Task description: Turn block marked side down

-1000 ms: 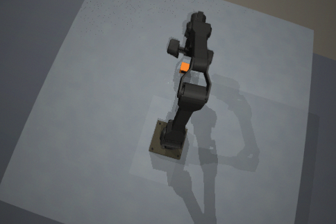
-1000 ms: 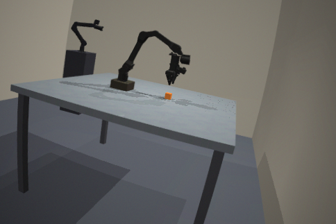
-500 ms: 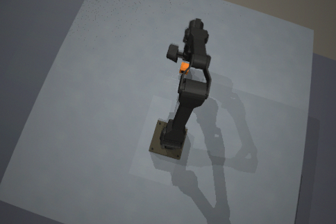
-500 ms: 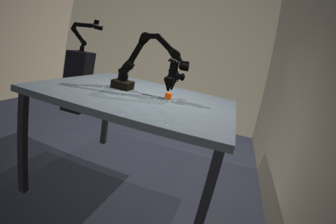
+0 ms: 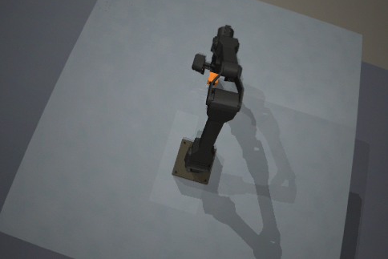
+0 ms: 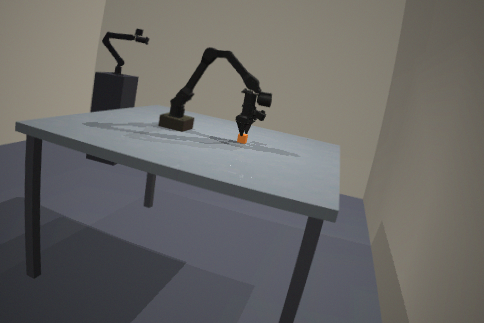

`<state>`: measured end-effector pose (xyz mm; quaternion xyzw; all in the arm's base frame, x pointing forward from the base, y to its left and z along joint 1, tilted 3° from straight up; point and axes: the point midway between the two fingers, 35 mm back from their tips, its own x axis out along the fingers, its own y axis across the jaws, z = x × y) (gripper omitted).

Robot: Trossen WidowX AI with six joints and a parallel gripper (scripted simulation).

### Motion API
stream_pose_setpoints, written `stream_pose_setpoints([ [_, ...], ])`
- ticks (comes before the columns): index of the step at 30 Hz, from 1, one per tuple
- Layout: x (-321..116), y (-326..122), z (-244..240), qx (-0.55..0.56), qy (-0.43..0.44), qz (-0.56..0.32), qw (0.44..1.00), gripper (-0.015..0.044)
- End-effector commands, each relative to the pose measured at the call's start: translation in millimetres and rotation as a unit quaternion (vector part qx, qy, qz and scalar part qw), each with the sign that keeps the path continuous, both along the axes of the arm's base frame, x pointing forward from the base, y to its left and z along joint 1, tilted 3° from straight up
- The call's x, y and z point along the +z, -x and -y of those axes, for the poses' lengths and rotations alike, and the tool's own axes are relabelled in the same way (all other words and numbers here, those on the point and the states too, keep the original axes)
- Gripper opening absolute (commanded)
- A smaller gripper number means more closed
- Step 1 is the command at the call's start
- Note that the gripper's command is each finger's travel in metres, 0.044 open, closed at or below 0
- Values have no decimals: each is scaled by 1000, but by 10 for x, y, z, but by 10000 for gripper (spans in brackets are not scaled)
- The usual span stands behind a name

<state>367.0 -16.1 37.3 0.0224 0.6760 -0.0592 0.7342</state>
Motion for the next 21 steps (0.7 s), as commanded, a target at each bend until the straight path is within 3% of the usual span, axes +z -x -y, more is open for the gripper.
stream_pose_setpoints([
  [1, -104, 12, -4, 2, -2, -6, 1000, 440],
  [6, -160, 11, -1, 2, -2, -6, 1000, 440],
  [16, -160, 11, -1, 2, -2, -6, 1000, 177],
  [21, -160, 11, -1, 2, -2, -6, 1000, 144],
])
